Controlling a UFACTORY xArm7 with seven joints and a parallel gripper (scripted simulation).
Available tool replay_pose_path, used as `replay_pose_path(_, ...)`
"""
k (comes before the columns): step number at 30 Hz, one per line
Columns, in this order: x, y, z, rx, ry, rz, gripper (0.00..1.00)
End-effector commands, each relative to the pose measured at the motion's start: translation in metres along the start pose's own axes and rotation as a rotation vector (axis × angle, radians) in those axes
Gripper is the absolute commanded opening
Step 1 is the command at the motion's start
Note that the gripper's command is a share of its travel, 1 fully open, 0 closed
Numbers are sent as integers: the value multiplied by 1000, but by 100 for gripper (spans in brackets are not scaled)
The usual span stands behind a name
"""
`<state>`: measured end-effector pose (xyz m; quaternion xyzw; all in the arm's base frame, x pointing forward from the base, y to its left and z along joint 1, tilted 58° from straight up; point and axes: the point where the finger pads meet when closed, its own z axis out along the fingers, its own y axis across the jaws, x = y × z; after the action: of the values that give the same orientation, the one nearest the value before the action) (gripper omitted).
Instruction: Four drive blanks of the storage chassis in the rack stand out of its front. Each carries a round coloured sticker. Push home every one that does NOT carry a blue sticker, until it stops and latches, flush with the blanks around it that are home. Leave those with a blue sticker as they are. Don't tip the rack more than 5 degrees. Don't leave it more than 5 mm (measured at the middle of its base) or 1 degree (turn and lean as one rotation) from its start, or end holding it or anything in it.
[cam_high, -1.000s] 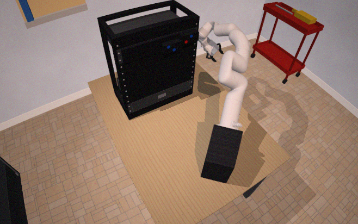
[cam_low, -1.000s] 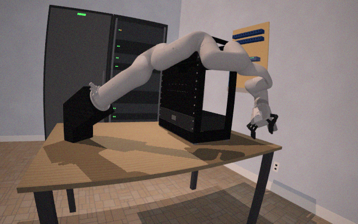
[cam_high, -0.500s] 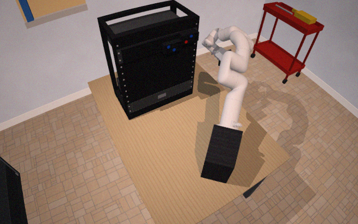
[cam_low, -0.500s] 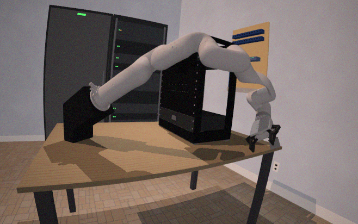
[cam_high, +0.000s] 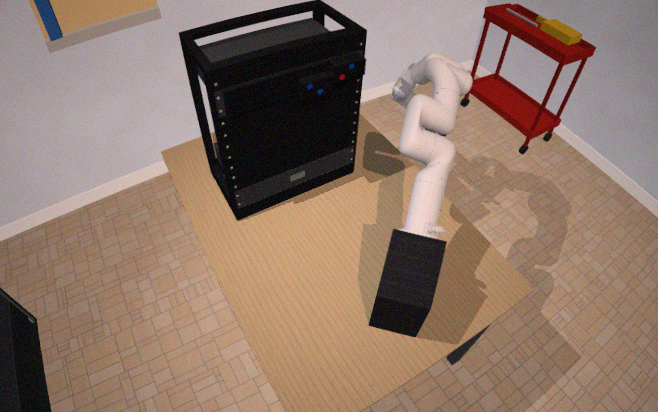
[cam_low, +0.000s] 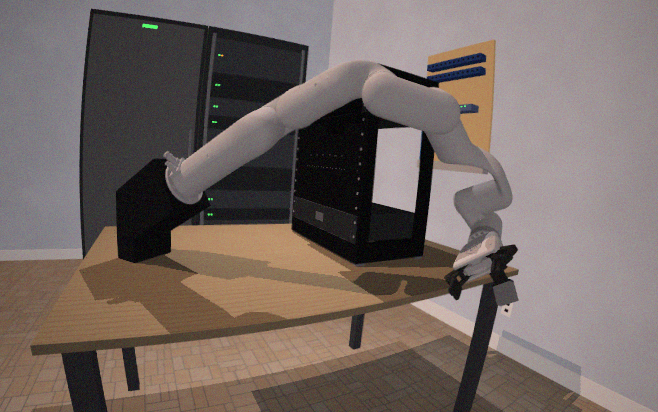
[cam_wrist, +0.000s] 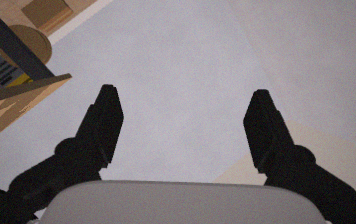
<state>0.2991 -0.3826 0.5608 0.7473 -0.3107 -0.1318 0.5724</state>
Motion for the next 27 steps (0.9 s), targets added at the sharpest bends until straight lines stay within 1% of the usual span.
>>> replay_pose_path(1, -12, 7, 32, -21, -72, 10, 100)
replay_pose_path(2, -12, 7, 32, -21, -72, 10, 100)
replay_pose_path(5, -26, 12, 62, -41, -147, 15, 100)
replay_pose_path(8, -37, 16, 81, -54, -197, 18, 100)
replay_pose_path(17, -81, 29, 144, -93, -371, 28, 100)
replay_pose_path(19, -81, 29, 144, -93, -371, 28, 100)
replay_pose_path(22, -105, 34, 170, -110, -453, 31, 100)
replay_pose_path(24, -114, 36, 179, -115, -481, 32, 100)
replay_pose_path(27, -133, 40, 197, -126, -542, 34, 100)
